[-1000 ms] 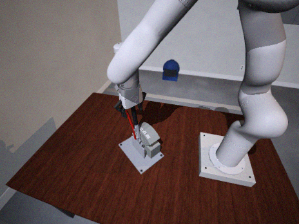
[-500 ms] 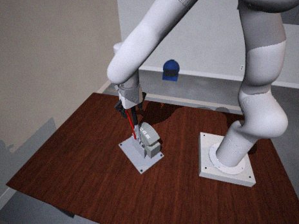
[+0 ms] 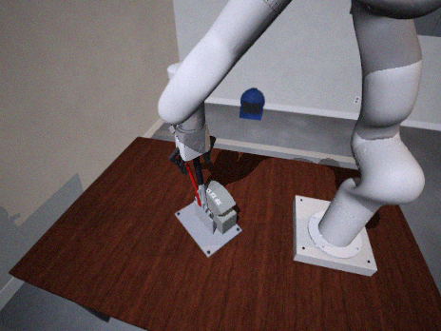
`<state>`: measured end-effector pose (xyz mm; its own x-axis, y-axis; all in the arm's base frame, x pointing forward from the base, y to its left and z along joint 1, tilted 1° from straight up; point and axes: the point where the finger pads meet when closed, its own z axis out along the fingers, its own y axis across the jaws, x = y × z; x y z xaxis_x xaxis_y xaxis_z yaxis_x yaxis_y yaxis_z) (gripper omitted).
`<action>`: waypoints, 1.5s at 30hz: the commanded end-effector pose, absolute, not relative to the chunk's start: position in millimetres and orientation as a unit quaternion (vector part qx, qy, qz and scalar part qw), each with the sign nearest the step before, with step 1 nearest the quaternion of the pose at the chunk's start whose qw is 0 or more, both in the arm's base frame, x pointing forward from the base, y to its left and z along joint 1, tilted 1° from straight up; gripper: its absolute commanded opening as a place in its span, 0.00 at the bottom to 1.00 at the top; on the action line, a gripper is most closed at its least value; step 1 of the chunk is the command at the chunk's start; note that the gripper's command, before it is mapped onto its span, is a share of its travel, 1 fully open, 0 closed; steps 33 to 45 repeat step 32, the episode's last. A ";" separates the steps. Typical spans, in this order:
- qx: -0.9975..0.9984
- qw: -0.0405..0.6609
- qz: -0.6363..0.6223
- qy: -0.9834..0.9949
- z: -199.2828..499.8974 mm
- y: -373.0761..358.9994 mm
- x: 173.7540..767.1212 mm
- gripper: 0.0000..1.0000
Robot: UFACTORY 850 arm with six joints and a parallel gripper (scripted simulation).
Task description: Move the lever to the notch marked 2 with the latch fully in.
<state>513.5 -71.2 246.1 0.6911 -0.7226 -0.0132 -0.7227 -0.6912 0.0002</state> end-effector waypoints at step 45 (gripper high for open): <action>-0.920 0.003 0.005 0.393 269.4 -71.5 514.4 0.99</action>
